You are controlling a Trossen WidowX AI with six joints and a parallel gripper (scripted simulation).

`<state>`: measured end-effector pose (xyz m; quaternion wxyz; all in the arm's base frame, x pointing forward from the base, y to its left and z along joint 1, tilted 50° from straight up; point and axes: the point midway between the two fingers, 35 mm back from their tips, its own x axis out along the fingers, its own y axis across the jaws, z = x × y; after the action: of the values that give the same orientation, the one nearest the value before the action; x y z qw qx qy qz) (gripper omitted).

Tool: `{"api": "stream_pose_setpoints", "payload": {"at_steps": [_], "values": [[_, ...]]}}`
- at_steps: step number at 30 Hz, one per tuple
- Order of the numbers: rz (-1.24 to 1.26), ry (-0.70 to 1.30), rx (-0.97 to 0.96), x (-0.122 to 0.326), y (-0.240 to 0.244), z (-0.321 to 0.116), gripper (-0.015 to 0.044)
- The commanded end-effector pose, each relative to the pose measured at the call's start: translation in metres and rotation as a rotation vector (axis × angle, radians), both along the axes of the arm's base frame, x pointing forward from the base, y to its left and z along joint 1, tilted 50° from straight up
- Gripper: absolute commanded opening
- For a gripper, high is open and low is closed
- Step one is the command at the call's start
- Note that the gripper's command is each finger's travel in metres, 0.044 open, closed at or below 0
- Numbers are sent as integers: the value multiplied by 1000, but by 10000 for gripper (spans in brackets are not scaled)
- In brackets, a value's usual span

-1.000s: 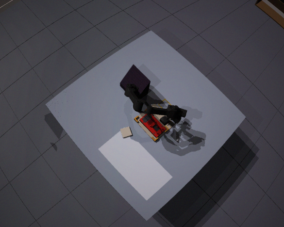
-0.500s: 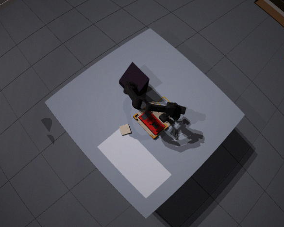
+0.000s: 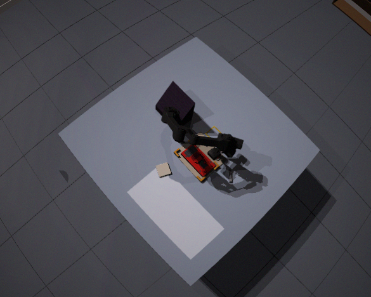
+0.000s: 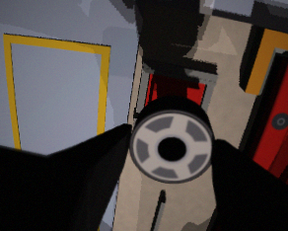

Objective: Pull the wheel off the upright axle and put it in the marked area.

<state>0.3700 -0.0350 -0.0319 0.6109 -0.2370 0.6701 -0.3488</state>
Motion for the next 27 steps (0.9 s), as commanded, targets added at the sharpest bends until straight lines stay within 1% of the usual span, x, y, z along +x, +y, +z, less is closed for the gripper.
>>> {"api": "stream_pose_setpoints", "payload": {"at_steps": [1,27], "values": [[2,-7,3,1,3,2,0],[3,-7,3,3,13,10,0]]}}
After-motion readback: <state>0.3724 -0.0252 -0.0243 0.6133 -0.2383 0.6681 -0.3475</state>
